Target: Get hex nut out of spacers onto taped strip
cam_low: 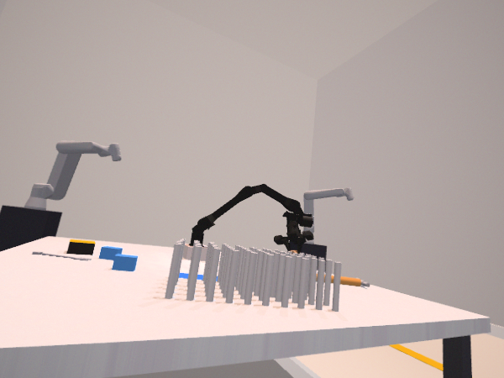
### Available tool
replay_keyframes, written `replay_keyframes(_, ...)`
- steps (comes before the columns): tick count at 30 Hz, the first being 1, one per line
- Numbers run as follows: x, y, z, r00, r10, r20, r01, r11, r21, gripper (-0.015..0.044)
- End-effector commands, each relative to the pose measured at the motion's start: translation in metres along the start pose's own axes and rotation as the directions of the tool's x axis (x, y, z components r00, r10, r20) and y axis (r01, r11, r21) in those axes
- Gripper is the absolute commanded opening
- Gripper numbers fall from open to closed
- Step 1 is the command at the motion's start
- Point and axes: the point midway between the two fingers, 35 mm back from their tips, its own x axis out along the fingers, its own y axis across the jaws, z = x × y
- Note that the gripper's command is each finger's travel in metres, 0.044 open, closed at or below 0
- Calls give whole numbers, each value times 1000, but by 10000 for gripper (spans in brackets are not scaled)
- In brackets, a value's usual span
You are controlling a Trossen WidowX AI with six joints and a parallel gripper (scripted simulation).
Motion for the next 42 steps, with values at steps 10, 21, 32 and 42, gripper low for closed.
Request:
replay_keyframes(10, 9, 2, 2, 1000, -8, -5, 8, 1000, 1, 0)
replay_keyframes(21, 17, 5, 4, 1000, -8, -5, 8, 1000, 1, 0)
replay_keyframes(32, 25, 8, 7, 1000, -8, -5, 8, 1000, 1, 0)
replay_keyframes(42, 32, 11, 8, 1000, -8, -5, 8, 1000, 1, 0)
